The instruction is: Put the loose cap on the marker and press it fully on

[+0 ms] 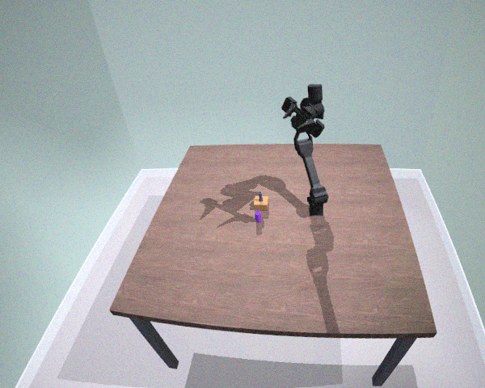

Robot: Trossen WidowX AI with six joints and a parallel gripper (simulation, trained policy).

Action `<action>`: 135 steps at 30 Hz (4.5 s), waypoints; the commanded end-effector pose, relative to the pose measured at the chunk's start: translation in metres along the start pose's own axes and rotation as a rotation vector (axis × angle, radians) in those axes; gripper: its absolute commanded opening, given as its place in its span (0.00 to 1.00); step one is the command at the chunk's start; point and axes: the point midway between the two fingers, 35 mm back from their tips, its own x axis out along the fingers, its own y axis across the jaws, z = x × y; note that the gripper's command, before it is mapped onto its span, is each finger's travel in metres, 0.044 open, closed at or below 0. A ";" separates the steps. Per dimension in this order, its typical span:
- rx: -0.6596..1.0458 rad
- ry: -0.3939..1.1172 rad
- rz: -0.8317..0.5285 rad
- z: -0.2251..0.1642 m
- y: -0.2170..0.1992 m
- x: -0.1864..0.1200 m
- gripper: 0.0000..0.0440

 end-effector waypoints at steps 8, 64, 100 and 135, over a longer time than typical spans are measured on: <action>-0.036 -0.059 -0.051 0.008 -0.029 0.012 0.72; -0.120 -0.496 -0.192 0.080 -0.129 0.081 0.74; -0.029 -0.831 -0.224 0.148 -0.146 0.124 0.75; 0.161 -1.125 -0.225 0.220 -0.136 0.152 0.75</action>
